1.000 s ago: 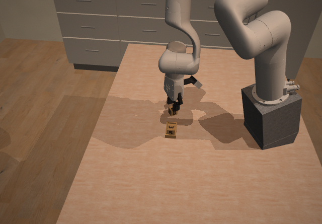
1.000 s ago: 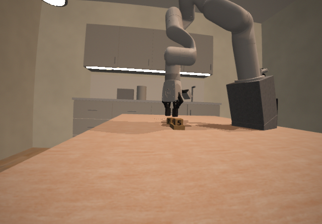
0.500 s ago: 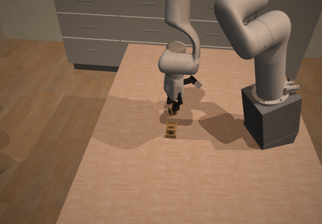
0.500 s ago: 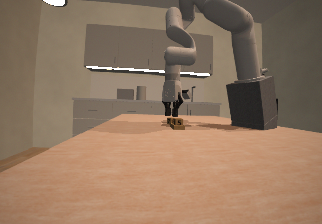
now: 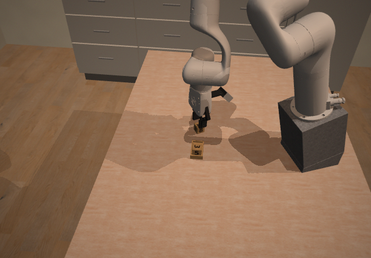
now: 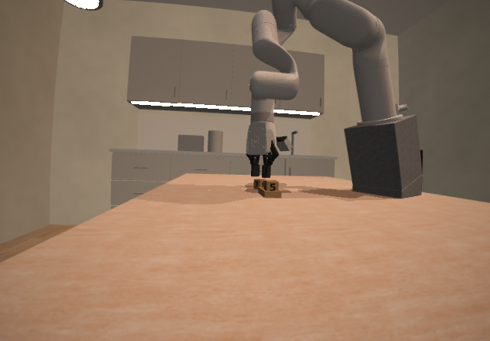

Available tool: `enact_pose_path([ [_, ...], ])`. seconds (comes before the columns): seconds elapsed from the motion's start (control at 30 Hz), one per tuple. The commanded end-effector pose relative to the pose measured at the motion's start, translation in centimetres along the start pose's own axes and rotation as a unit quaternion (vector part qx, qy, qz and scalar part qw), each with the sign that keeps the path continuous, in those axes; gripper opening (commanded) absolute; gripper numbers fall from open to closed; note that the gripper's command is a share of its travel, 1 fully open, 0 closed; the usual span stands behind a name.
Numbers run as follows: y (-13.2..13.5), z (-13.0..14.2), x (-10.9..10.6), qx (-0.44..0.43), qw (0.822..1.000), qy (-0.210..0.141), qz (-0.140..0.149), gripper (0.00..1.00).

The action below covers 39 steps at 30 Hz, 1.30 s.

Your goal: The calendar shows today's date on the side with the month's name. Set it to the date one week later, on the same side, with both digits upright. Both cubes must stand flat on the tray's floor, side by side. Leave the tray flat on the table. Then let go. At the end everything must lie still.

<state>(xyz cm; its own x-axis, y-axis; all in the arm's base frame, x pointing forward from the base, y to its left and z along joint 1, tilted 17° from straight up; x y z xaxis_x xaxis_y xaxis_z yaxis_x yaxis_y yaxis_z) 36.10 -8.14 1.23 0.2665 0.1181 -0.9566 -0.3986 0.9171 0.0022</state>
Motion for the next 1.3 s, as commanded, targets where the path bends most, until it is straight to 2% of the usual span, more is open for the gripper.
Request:
enact_pose_path([
  [0.0, -0.1, 0.1, 0.0, 0.000, 1.000, 0.000, -0.001, 0.49],
  [0.53, 0.0, 0.0, -0.4, 0.000, 1.000, 0.000, -0.001, 0.49],
  [1.27, 0.0, 0.0, -4.7, 0.000, 1.000, -0.001, -0.001, 0.49],
])
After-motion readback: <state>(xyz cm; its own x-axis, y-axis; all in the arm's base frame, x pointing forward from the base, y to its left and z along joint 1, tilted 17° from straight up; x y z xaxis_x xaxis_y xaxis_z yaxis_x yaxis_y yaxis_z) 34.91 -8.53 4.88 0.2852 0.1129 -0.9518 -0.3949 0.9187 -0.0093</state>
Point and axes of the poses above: the point where the finger pads meet when closed, its own x axis out along the fingers, its own y axis across the jaws, z = x × y, the point moved 9 cm from there along -x, back along the fingers, and after that the axes turned 8 degrees about x, right-handed, at the moved point
